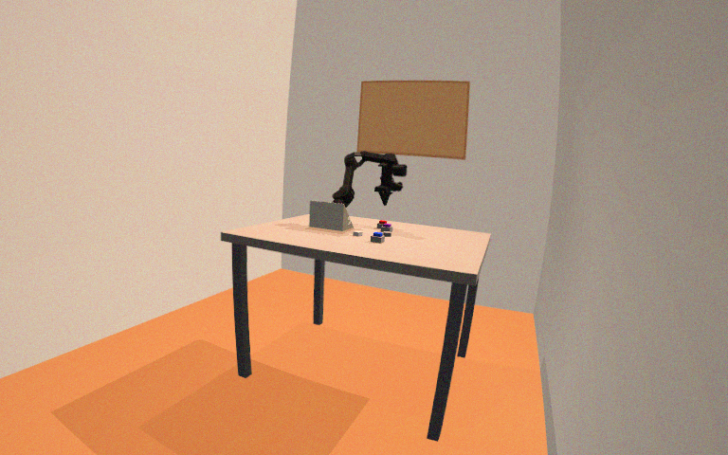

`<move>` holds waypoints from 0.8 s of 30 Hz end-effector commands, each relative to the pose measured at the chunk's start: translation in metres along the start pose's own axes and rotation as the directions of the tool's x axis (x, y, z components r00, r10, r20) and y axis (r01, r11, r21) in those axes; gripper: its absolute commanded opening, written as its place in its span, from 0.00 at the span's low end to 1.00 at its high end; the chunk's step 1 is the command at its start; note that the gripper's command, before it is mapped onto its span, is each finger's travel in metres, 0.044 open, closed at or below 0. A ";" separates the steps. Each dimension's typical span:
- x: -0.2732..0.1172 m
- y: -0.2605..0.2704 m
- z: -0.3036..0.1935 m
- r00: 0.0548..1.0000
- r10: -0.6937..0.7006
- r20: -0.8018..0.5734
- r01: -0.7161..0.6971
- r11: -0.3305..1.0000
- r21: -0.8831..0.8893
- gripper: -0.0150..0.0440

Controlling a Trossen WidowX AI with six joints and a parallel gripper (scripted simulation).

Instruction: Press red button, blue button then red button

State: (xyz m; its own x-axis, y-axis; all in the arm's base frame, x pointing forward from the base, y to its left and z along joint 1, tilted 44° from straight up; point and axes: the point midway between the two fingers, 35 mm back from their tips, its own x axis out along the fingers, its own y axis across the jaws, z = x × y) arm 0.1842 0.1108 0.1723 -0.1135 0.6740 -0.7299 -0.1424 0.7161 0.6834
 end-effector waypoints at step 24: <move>0.084 0.004 -0.006 1.000 0.014 -0.009 -0.014 1.000 0.004 0.29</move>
State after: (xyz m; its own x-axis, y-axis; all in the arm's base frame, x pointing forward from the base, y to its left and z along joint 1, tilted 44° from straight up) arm 0.1703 0.1669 0.1178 -0.1209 0.6838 -0.7196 -0.1422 0.7055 0.6943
